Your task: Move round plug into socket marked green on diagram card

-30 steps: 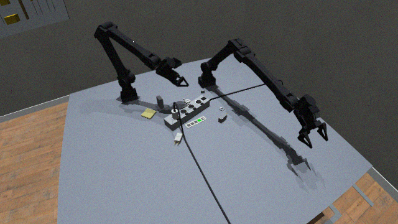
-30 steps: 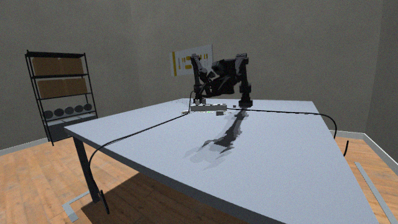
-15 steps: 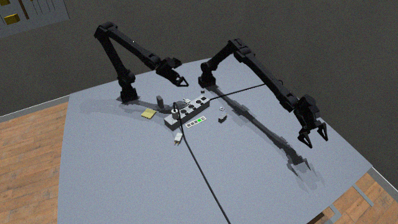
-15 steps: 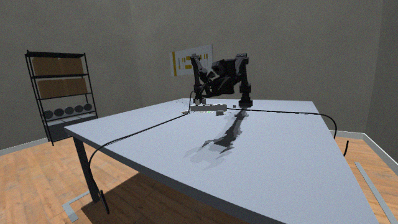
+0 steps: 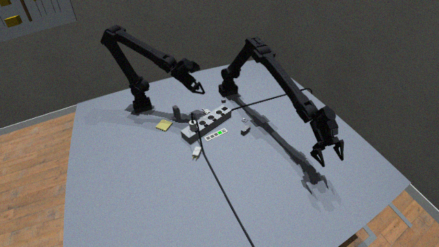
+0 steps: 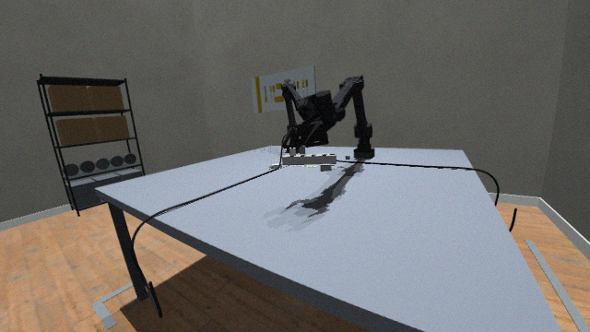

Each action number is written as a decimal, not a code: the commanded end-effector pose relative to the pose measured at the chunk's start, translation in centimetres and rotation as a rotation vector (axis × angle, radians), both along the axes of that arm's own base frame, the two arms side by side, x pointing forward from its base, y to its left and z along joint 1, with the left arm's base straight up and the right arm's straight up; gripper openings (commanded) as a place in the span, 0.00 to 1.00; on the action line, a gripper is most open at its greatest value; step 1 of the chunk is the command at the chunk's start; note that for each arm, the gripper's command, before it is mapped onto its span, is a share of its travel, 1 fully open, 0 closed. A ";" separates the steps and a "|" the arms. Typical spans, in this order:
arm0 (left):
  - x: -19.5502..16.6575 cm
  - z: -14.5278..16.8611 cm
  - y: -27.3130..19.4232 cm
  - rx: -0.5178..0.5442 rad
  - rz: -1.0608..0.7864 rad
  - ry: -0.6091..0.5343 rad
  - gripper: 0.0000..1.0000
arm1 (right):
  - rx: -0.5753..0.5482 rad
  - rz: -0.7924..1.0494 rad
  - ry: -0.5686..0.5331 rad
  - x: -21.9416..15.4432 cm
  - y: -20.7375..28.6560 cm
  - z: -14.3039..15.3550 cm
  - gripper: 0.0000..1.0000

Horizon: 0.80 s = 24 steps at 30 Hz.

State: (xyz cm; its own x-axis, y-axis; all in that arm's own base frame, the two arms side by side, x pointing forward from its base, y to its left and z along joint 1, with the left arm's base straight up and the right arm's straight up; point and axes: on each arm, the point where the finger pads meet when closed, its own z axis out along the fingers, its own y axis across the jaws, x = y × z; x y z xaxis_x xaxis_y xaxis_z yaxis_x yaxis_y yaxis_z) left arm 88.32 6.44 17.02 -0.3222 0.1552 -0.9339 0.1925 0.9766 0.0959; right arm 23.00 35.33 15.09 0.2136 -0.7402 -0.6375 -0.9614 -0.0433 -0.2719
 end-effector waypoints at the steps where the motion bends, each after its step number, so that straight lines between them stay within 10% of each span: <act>1: -2.9 3.7 -6.7 -0.029 -0.046 -0.002 1.00 | 0.024 -0.070 -0.116 4.2 -1.0 5.4 1.00; 9: -11.8 0.8 -17.0 -0.040 -0.121 0.159 1.00 | -0.119 -0.179 -0.132 12.2 -5.5 4.1 1.00; 24: -29.0 -2.4 -27.8 -0.008 -0.230 0.359 1.00 | -0.176 -0.021 0.057 15.2 -8.2 0.4 1.00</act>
State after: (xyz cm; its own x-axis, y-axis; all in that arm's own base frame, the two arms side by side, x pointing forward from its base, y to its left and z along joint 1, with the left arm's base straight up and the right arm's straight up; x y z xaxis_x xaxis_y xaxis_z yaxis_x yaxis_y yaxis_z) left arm 66.40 -17.42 12.27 -0.5753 0.2516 -0.7783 0.3967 0.9179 0.0035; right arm 34.91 27.37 14.28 0.1085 -0.8523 -0.5116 -0.9747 0.0098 -0.2231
